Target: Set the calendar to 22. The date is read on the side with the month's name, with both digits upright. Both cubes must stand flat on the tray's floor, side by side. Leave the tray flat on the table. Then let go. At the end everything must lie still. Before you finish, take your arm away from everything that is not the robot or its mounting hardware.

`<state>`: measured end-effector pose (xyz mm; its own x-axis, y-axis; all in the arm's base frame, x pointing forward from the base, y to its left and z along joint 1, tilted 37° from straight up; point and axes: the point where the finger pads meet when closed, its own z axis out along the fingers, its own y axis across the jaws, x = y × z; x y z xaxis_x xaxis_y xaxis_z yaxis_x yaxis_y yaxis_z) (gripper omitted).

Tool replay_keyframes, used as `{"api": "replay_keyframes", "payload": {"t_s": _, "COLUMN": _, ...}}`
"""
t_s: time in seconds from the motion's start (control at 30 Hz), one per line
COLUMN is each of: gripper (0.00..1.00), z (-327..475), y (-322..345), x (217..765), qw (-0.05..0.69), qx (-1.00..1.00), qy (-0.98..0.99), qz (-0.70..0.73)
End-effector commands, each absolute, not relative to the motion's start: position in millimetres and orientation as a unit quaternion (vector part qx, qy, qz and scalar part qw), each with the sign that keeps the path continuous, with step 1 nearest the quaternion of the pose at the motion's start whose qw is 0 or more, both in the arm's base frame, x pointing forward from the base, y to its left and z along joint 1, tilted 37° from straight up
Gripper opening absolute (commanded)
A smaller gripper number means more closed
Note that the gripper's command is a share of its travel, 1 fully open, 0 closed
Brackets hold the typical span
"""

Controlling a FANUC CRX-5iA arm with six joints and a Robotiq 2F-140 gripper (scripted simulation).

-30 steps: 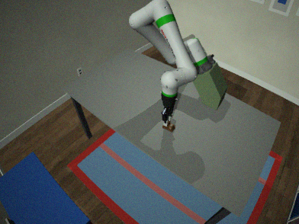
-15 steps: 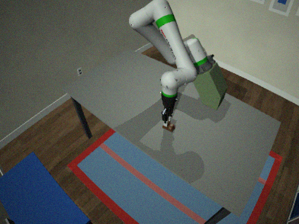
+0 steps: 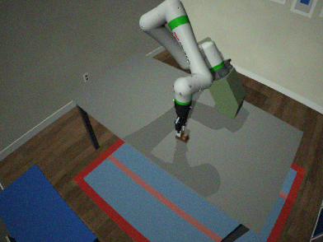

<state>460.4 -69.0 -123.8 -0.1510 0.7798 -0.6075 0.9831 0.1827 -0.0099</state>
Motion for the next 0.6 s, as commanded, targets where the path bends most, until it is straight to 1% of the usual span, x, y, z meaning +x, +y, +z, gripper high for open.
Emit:
{"api": "replay_keyframes", "payload": {"t_s": 0.0, "gripper": 0.17, "z": -123.9, "y": -68.8, "x": 460.5, "qw": 0.244, "qx": 0.604, "qy": 0.729, "qz": -0.208}}
{"api": "replay_keyframes", "payload": {"t_s": 0.57, "gripper": 0.17, "z": -127.8, "y": -71.8, "x": 461.0, "qw": 0.244, "qx": 0.604, "qy": 0.729, "qz": -0.208}}
